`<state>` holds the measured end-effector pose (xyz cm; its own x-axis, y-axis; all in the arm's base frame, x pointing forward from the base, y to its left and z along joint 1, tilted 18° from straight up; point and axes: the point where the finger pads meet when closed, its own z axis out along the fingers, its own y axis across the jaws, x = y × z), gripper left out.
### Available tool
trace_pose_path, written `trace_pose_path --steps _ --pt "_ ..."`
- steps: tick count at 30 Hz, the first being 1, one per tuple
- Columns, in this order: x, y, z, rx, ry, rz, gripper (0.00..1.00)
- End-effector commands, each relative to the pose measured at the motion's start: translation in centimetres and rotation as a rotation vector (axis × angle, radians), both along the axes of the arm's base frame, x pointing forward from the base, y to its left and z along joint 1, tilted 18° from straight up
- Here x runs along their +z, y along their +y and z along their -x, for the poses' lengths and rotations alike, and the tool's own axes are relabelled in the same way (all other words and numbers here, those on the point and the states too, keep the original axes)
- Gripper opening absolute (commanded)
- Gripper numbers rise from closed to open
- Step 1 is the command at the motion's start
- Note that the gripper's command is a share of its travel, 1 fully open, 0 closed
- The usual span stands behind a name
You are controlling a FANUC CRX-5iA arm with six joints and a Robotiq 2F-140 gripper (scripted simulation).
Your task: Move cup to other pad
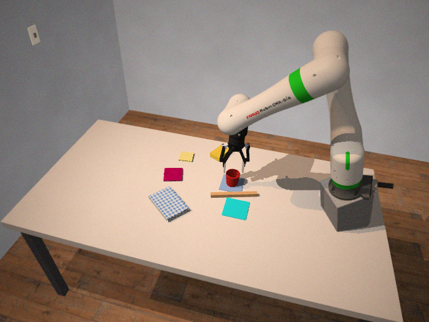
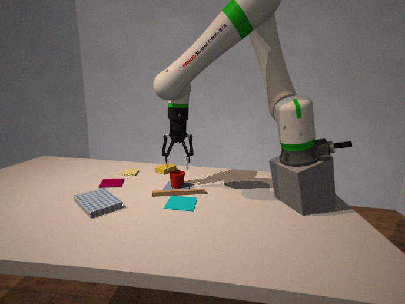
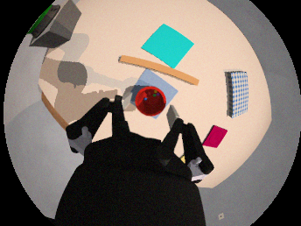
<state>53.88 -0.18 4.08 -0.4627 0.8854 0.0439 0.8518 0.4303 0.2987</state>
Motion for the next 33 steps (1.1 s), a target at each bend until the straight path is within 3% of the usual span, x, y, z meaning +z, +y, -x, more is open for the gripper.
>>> trace_pose_path --steps 1,20,33 --pt "-1.0 0.2 -0.3 0.000 -0.001 0.000 0.59" --pt "-6.2 1.2 -1.7 0.000 -0.001 0.000 0.59" --pt "-7.3 1.4 -1.9 0.000 -0.001 0.000 0.59"
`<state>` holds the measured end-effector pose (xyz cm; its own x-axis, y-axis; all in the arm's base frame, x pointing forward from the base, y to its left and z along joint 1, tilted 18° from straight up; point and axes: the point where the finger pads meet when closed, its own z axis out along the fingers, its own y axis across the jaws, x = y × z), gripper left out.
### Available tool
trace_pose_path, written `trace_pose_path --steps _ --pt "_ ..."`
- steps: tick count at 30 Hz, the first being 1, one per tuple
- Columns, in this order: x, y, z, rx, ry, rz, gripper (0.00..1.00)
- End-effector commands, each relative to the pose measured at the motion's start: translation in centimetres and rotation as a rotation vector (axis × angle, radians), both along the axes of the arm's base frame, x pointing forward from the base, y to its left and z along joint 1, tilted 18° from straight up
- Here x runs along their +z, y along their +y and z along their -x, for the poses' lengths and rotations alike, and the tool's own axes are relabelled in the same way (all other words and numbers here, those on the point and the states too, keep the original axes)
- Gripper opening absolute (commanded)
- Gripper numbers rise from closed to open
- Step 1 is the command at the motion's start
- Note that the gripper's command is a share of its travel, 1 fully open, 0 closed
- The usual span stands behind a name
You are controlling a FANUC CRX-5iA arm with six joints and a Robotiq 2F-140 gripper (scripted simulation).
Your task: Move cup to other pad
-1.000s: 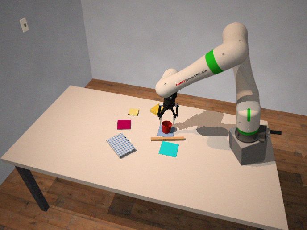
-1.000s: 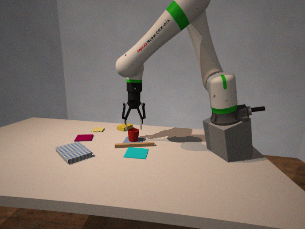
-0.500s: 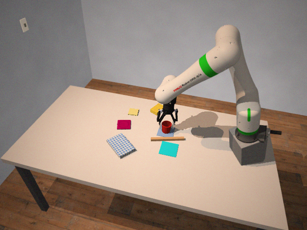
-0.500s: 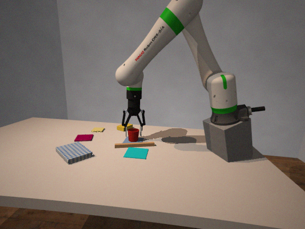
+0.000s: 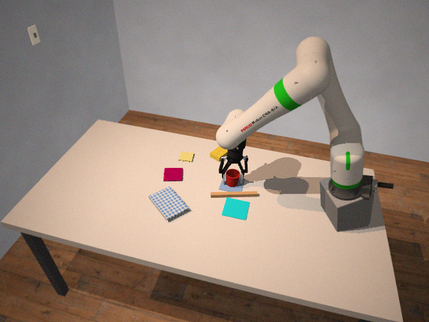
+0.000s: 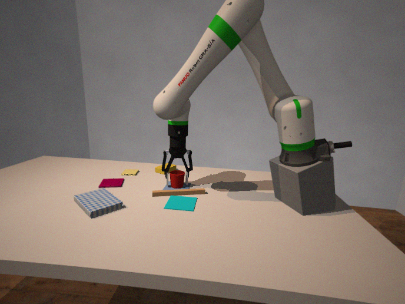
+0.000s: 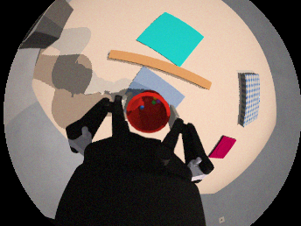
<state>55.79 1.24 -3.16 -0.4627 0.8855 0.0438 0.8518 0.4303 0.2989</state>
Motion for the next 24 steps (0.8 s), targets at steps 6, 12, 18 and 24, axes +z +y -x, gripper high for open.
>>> trace_pose_path --steps 6,12,18,24 --pt "-0.02 0.00 -0.03 0.000 0.000 0.000 0.59" --pt "-0.02 0.00 -0.03 0.000 0.000 0.000 0.58" --pt "-0.02 0.00 -0.03 0.000 0.000 0.000 0.58" --pt "-0.02 0.00 -0.03 0.000 0.000 0.000 0.57"
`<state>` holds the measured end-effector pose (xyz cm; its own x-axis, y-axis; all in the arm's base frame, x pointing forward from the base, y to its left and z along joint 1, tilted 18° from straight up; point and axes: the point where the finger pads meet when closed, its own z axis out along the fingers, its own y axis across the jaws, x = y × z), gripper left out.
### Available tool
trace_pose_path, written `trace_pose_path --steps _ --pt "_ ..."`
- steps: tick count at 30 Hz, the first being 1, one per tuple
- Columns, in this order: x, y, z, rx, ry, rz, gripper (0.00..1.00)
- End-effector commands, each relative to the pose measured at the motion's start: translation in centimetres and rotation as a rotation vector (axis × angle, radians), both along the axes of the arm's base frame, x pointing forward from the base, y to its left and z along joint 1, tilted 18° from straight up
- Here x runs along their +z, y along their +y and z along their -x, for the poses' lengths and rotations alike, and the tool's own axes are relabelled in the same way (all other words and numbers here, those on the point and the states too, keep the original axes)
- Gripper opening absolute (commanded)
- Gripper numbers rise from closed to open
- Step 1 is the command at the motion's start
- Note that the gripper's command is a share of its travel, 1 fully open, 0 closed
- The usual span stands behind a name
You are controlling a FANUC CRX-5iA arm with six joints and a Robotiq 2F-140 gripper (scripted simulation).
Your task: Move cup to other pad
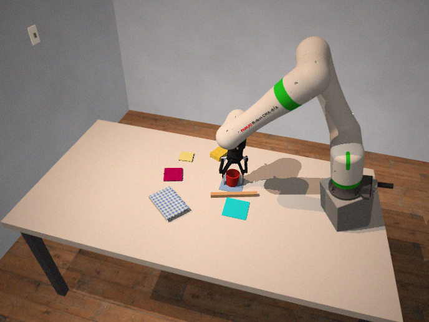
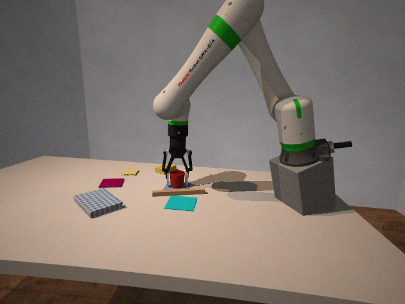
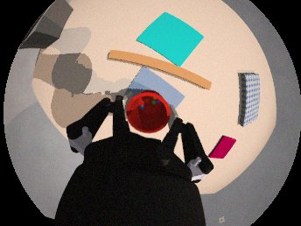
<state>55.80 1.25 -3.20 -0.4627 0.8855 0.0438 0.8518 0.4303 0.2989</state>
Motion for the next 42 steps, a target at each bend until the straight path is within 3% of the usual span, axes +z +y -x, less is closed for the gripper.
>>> trace_pose_path --steps 1,42 --pt "0.02 -0.01 -0.02 0.000 0.000 0.000 0.57" --pt "0.02 -0.01 -0.02 0.000 0.000 0.000 0.53"
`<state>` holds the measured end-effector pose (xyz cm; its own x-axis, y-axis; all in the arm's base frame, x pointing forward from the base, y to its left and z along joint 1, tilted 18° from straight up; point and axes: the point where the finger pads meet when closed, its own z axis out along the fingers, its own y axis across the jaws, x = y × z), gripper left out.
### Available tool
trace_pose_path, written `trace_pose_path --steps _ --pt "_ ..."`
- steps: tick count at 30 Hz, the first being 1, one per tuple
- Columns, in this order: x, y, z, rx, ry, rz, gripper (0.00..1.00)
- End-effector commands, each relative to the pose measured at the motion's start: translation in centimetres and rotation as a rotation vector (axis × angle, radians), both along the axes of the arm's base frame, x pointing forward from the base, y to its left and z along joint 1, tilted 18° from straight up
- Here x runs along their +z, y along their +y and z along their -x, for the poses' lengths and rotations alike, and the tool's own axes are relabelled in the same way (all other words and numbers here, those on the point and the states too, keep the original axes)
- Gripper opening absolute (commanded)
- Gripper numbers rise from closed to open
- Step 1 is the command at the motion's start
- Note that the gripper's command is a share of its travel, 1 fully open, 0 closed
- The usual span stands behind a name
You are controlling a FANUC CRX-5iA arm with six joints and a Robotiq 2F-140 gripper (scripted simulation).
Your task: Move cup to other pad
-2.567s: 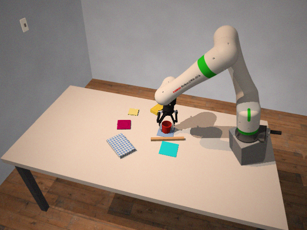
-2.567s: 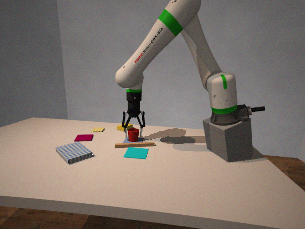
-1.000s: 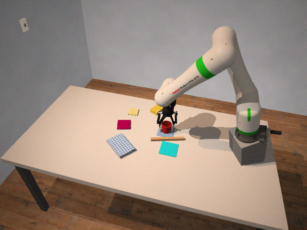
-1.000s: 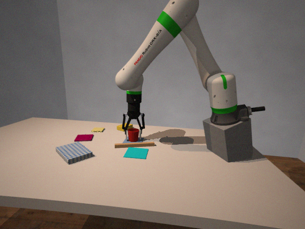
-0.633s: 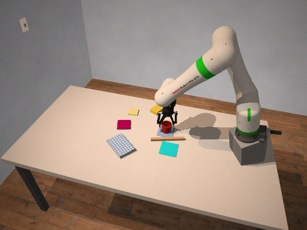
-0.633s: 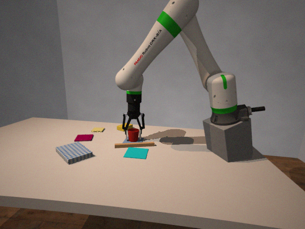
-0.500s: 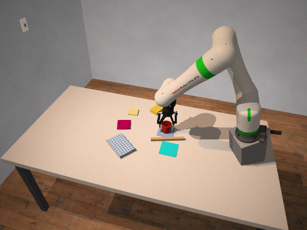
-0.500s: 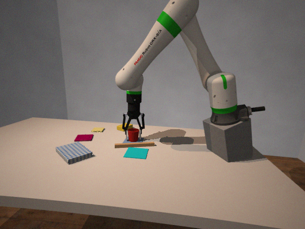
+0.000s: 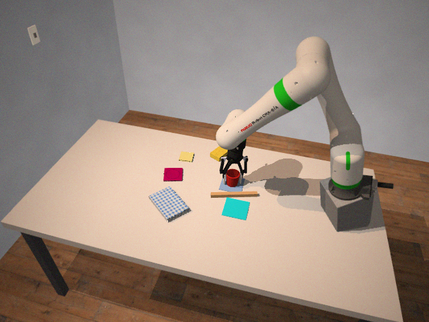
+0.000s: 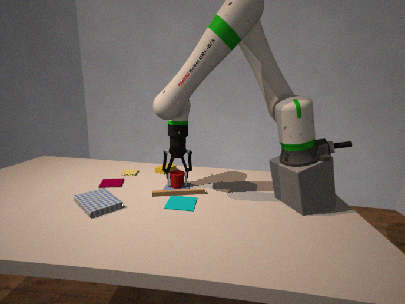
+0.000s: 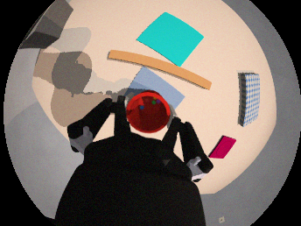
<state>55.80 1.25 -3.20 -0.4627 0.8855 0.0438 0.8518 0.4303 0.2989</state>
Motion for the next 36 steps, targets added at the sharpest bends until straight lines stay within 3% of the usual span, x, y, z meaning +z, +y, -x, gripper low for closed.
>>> trace_pose_path --steps 1,36 --pt "0.02 -0.01 -0.02 0.000 0.000 0.000 0.53" --pt "0.02 -0.01 -0.02 0.000 0.000 0.000 0.50"
